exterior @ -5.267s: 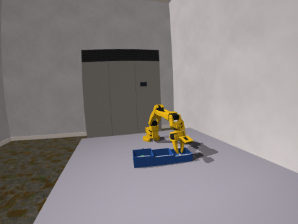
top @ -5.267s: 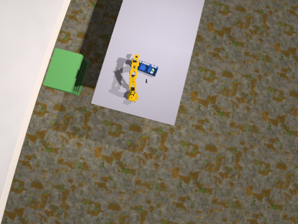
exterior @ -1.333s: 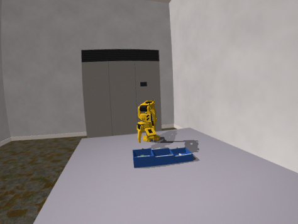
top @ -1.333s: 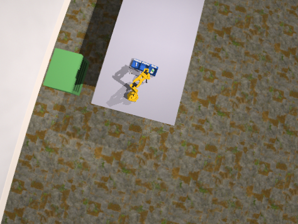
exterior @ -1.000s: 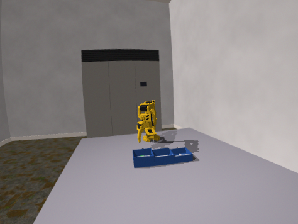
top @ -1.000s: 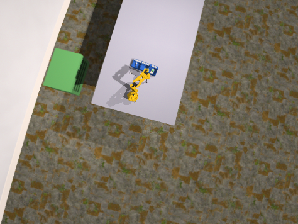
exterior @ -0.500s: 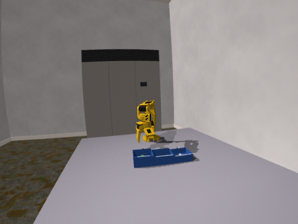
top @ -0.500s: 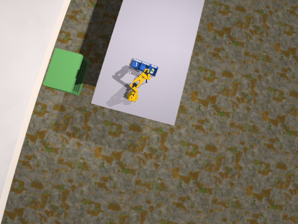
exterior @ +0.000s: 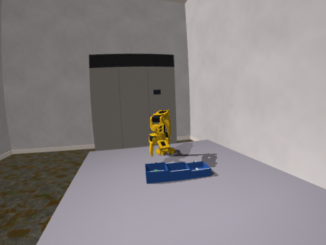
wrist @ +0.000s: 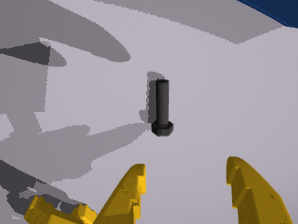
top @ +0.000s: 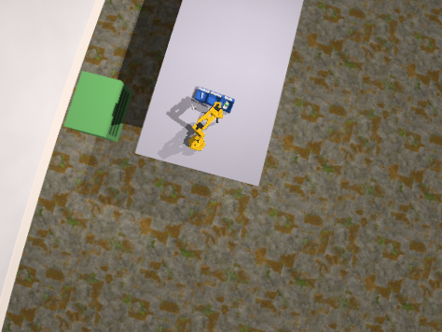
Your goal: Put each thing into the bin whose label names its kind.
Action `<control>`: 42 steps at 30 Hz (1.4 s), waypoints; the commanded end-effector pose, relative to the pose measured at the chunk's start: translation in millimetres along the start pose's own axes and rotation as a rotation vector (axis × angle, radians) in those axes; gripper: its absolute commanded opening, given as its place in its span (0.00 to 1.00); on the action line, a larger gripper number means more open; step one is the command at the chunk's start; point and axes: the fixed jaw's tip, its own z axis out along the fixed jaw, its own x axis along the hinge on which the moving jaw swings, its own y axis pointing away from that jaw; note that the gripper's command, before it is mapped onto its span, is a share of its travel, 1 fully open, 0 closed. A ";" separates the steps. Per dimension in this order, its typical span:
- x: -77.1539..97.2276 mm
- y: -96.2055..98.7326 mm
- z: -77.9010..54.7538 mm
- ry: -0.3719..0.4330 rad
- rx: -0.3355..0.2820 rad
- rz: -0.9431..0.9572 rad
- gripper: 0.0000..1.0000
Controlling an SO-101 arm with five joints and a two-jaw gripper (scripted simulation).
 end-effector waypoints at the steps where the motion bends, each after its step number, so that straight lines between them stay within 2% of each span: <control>1: -1.5 -3.9 -0.6 -0.023 0.017 0.006 0.22; 8: -2.2 -4.5 6.2 -0.023 0.017 0.006 0.22; 23: -2.7 -4.8 35.3 -0.023 0.017 0.006 0.22; 33: -1.9 -4.2 44.1 -0.023 0.017 0.006 0.22; 42: -1.7 -4.0 45.5 -0.023 0.017 0.006 0.22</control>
